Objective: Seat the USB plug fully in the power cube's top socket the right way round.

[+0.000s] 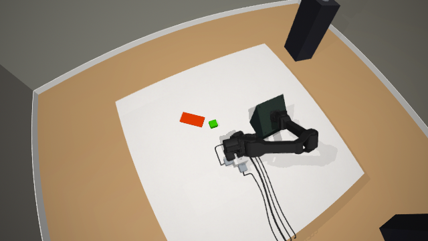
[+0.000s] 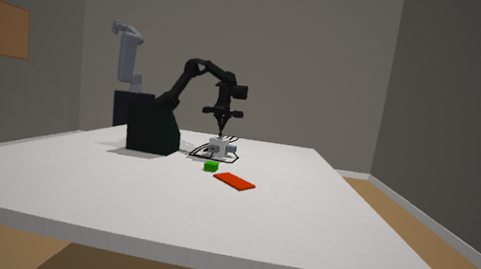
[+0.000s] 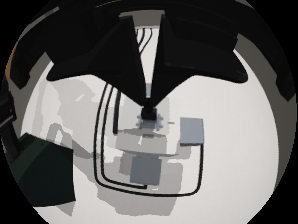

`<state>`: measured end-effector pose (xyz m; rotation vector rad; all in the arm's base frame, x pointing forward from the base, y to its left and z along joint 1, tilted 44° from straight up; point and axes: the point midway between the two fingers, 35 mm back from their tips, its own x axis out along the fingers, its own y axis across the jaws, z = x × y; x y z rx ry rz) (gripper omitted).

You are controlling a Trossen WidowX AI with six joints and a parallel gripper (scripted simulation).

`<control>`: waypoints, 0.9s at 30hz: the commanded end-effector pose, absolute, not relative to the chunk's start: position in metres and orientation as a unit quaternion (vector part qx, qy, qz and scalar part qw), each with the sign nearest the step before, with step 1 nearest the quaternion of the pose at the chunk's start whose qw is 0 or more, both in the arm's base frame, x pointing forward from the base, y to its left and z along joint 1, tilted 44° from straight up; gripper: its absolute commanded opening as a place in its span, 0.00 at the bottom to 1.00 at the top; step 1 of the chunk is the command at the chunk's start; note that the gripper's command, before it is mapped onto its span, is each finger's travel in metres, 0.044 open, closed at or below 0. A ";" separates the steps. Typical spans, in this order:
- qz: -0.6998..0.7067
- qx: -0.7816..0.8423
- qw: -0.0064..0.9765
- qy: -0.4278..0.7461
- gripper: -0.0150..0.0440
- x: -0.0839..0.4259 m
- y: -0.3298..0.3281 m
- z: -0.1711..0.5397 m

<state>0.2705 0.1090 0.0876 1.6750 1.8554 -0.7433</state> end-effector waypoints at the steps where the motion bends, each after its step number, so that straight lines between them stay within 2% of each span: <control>1: -0.276 0.621 0.259 0.687 0.25 0.270 0.110 0.087; 27: -0.276 0.621 0.259 0.687 0.25 0.270 0.112 0.084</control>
